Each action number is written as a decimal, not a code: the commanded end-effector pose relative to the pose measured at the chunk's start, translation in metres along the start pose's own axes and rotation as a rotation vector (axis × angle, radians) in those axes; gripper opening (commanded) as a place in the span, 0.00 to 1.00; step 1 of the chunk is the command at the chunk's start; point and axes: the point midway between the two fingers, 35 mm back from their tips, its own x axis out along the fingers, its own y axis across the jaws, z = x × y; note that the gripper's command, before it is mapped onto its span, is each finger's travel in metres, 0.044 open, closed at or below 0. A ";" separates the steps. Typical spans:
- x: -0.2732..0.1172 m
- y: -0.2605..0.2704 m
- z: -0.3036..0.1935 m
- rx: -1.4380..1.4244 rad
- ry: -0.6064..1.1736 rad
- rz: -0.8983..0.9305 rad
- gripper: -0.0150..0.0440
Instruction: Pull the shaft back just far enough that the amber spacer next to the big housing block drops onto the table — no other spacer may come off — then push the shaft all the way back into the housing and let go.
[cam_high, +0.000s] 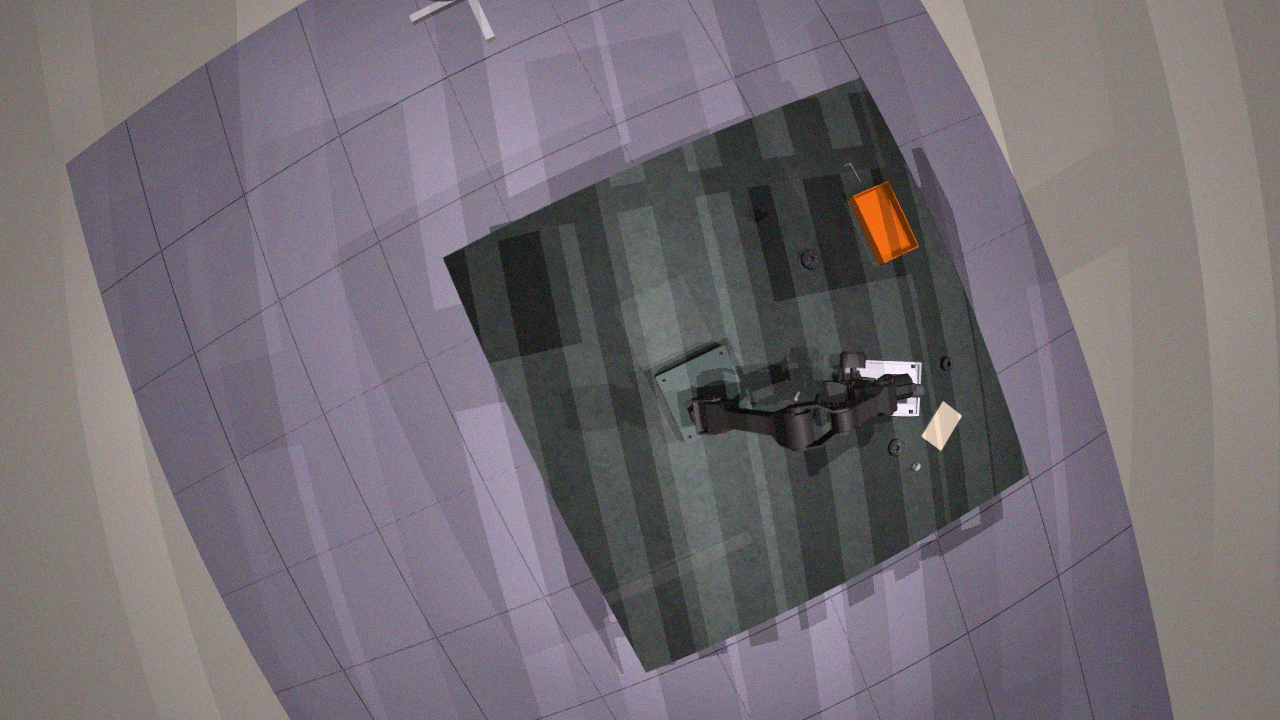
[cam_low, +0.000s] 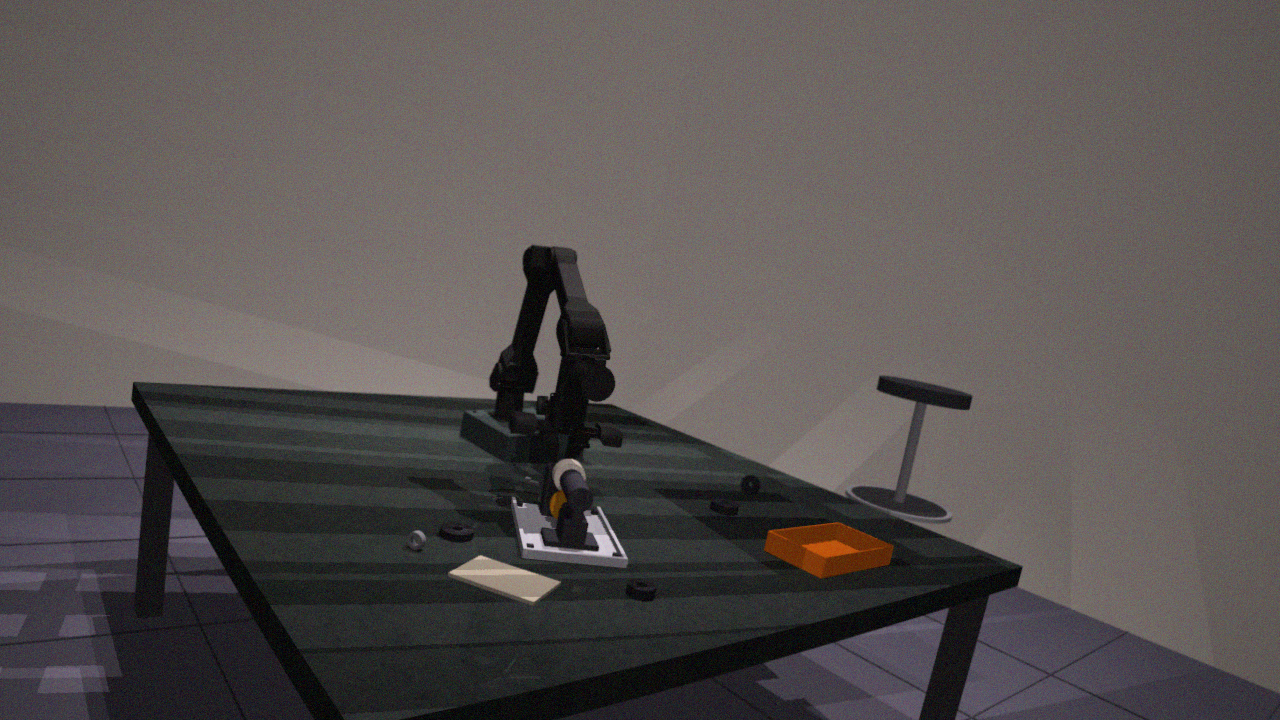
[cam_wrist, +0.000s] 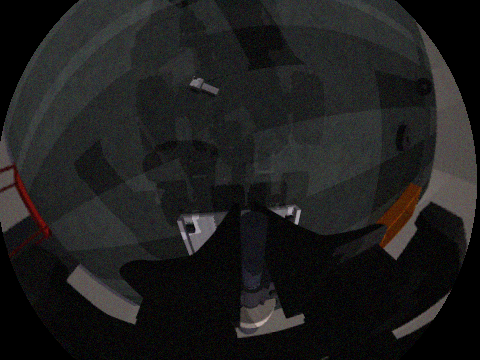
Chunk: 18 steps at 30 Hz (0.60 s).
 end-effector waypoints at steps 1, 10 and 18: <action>0.000 0.000 0.002 0.003 -0.004 -0.003 0.25; 0.000 0.000 0.001 0.000 0.000 0.000 0.25; 0.000 0.000 0.001 0.000 0.000 0.000 0.25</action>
